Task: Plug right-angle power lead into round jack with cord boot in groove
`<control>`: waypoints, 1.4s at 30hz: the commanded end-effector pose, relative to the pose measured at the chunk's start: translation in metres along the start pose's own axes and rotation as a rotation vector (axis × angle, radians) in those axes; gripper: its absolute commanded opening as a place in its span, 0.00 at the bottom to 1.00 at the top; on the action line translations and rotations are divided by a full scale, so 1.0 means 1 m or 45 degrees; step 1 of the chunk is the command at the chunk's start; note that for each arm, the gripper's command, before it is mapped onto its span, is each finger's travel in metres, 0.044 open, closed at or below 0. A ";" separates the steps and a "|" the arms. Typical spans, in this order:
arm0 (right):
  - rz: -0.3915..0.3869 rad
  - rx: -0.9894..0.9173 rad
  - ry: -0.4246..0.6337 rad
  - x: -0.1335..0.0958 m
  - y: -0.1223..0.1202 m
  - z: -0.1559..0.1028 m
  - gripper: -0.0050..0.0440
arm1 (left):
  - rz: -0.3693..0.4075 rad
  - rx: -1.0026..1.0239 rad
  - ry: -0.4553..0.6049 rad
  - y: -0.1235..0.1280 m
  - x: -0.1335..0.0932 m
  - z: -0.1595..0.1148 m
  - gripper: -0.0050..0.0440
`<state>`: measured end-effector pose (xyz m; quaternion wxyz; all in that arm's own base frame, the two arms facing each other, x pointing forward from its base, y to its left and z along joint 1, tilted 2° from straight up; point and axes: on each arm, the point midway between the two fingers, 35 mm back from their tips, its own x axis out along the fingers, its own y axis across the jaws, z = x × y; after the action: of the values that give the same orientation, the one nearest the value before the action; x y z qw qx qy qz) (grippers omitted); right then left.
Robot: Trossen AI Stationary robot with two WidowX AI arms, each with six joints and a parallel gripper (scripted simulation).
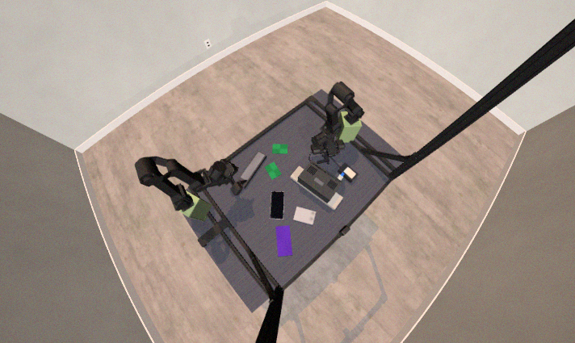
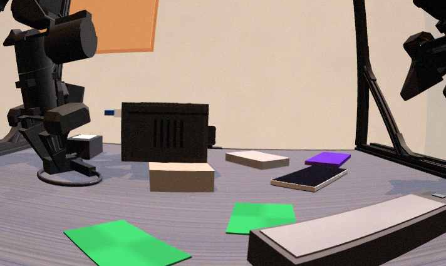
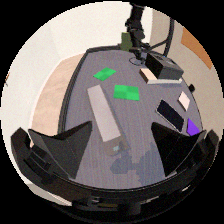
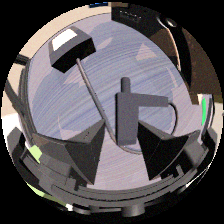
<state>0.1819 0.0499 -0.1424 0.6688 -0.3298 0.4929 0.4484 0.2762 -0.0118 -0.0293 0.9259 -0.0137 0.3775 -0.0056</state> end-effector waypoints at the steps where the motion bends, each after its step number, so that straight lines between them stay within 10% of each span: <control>1: -0.006 0.002 0.012 0.000 -0.001 -0.002 0.44 | 0.003 0.003 -0.004 0.000 0.000 0.001 0.92; 19: -0.007 0.001 0.012 -0.008 -0.003 0.002 0.10 | 0.003 0.003 -0.004 0.000 0.000 0.001 0.92; 42: -0.009 -0.001 0.006 -0.076 -0.001 0.021 0.10 | 0.003 0.003 -0.004 0.000 0.000 0.001 0.92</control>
<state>0.1830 0.0468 -0.0719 0.6677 -0.3318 0.4959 0.4451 0.2761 -0.0118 -0.0293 0.9259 -0.0137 0.3774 -0.0056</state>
